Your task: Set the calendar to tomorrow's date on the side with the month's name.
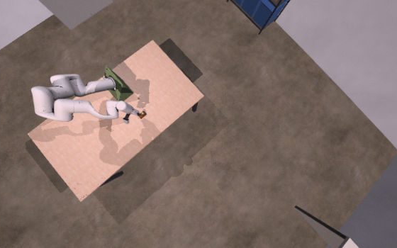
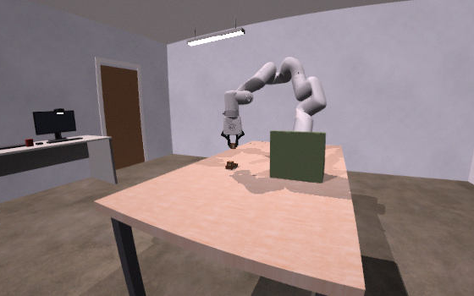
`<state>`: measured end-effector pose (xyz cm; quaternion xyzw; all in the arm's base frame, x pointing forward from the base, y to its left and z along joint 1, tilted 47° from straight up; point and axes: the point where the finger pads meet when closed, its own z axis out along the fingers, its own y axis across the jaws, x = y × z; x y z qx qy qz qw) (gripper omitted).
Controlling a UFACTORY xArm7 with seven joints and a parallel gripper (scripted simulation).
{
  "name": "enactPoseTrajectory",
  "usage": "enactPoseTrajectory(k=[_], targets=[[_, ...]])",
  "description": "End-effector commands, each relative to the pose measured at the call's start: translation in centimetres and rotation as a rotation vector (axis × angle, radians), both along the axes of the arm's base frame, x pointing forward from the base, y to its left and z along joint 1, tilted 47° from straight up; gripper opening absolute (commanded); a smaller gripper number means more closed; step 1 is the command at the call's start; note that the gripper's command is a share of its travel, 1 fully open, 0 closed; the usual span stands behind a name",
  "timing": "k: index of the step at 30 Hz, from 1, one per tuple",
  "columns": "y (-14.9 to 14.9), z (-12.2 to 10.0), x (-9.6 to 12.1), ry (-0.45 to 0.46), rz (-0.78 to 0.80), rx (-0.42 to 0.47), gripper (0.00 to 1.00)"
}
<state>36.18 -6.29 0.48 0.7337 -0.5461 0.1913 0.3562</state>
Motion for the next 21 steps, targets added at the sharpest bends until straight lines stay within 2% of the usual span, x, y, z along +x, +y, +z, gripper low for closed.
enactPoseTrajectory(k=[1, 5, 6, 7, 10, 12, 14, 21], targets=[[0.15, -0.06, 0.03, 0.123, 0.104, 0.024, 0.27], [0.15, -0.12, -0.05, 0.228, 0.197, 0.04, 0.27], [0.15, -0.12, -0.06, 0.229, 0.199, 0.04, 0.27], [0.15, -0.14, -0.09, 0.276, 0.241, 0.048, 0.27], [0.15, -0.15, -0.1, 0.285, 0.249, 0.049, 0.27], [0.15, -0.19, -0.15, 0.378, 0.333, 0.064, 0.27], [0.15, -0.2, -0.17, 0.402, 0.355, 0.068, 0.27], [0.16, -0.25, -0.26, 0.583, 0.521, 0.097, 0.27]])
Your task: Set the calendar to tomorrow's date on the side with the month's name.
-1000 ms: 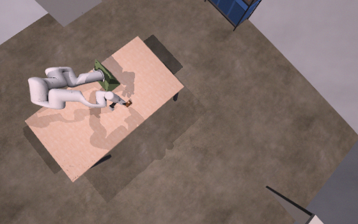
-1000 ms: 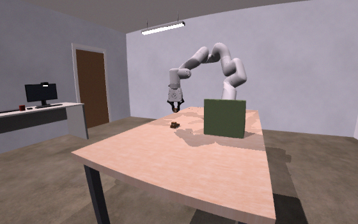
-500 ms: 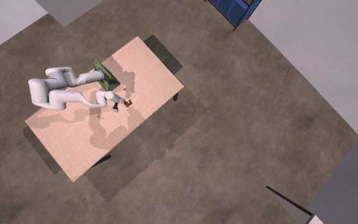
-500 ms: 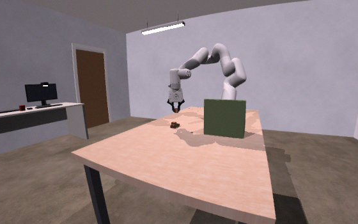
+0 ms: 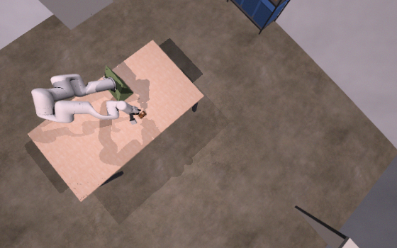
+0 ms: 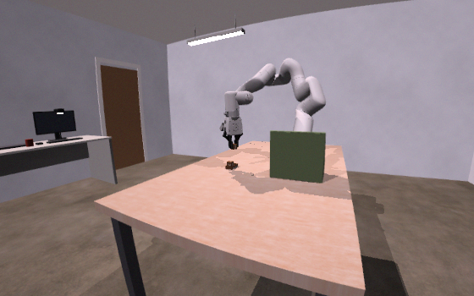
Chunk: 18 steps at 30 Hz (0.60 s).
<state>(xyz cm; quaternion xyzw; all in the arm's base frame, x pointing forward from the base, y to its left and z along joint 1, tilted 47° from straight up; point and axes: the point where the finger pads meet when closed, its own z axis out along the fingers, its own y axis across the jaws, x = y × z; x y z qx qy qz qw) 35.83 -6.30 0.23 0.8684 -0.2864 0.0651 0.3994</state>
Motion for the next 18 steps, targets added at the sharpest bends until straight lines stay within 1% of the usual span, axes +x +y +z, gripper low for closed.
enactPoseTrajectory(k=[1, 2, 3, 5, 6, 9, 10, 11, 15, 17, 18], targets=[[0.16, 0.0, 0.09, 0.113, 0.095, 0.024, 0.27], [0.17, 0.0, 0.07, 0.155, 0.133, 0.031, 0.27], [0.17, -0.01, 0.07, 0.177, 0.153, 0.035, 0.27], [0.17, -0.01, 0.07, 0.177, 0.153, 0.035, 0.27], [0.17, -0.01, 0.05, 0.241, 0.213, 0.045, 0.27], [0.17, -0.01, 0.03, 0.302, 0.269, 0.056, 0.27], [0.17, -0.01, 0.03, 0.306, 0.273, 0.056, 0.27], [0.17, -0.01, 0.02, 0.352, 0.315, 0.064, 0.27], [0.17, 0.0, 0.02, 0.436, 0.393, 0.078, 0.27], [0.18, 0.0, 0.01, 0.492, 0.446, 0.087, 0.27], [0.18, 0.01, 0.01, 0.5, 0.454, 0.088, 0.27]])
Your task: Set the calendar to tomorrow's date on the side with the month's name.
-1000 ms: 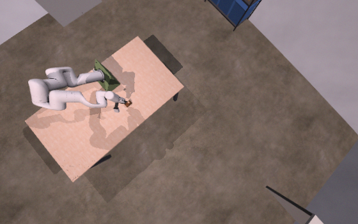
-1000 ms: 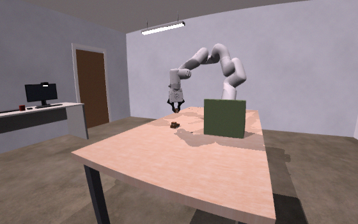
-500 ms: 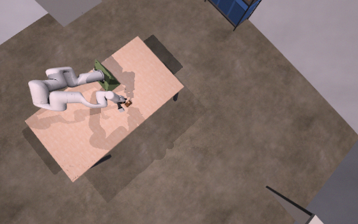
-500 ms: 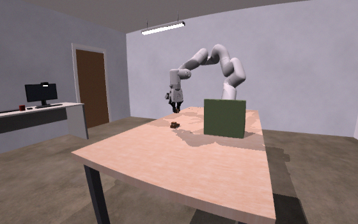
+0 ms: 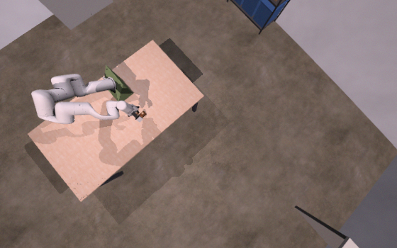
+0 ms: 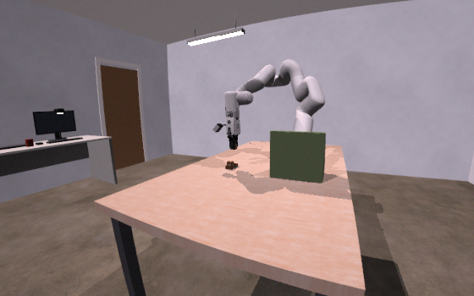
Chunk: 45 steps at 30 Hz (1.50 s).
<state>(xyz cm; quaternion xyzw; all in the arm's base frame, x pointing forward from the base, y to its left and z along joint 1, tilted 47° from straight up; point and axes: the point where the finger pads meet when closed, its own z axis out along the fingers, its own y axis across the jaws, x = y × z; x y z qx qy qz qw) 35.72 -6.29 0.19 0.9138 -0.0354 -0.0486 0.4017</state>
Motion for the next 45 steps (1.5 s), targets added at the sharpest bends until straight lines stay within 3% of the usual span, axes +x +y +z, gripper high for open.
enactPoseTrajectory(k=[1, 5, 7, 18, 21, 23, 35, 38, 45], targets=[[0.17, 0.05, 0.13, 0.13, 0.113, 0.028, 0.27], [0.17, 0.06, 0.13, 0.155, 0.136, 0.032, 0.27], [0.17, 0.09, 0.14, 0.255, 0.23, 0.048, 0.27], [0.17, 0.21, 0.21, 0.498, 0.46, 0.087, 0.27], [0.17, 0.22, 0.22, 0.513, 0.474, 0.089, 0.27], [0.17, 0.28, 0.26, 0.605, 0.562, 0.104, 0.27], [0.15, 0.5, 0.43, 0.867, 0.812, 0.141, 0.27], [0.15, 0.51, 0.43, 0.872, 0.817, 0.142, 0.27], [0.13, 0.69, 0.58, 1.04, 0.977, 0.164, 0.27]])
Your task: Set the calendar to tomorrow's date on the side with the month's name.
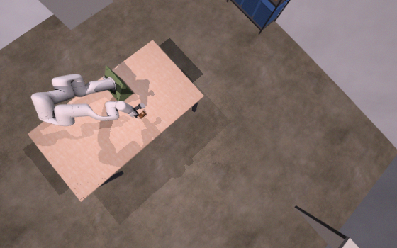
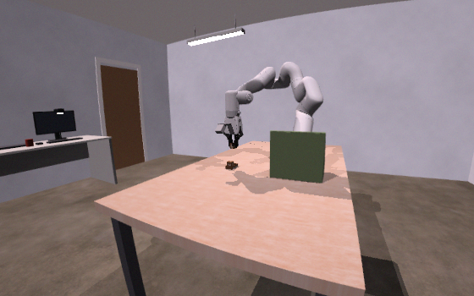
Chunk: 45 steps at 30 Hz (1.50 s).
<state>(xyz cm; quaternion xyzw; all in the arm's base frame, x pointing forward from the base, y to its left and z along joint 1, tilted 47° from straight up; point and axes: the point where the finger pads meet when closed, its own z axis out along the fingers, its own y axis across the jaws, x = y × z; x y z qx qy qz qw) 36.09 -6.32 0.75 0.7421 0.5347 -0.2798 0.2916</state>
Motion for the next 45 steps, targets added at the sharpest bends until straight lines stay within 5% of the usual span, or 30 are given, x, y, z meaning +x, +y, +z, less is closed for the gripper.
enactPoseTrajectory(k=[1, 28, 45], targets=[[0.2, 0.1, 0.2, 0.097, 0.09, 0.02, 0.27], [0.0, 0.0, 0.2, 0.13, 0.121, 0.024, 0.27], [-3.0, -2.7, -0.1, 0.13, 0.121, 0.024, 0.27]])
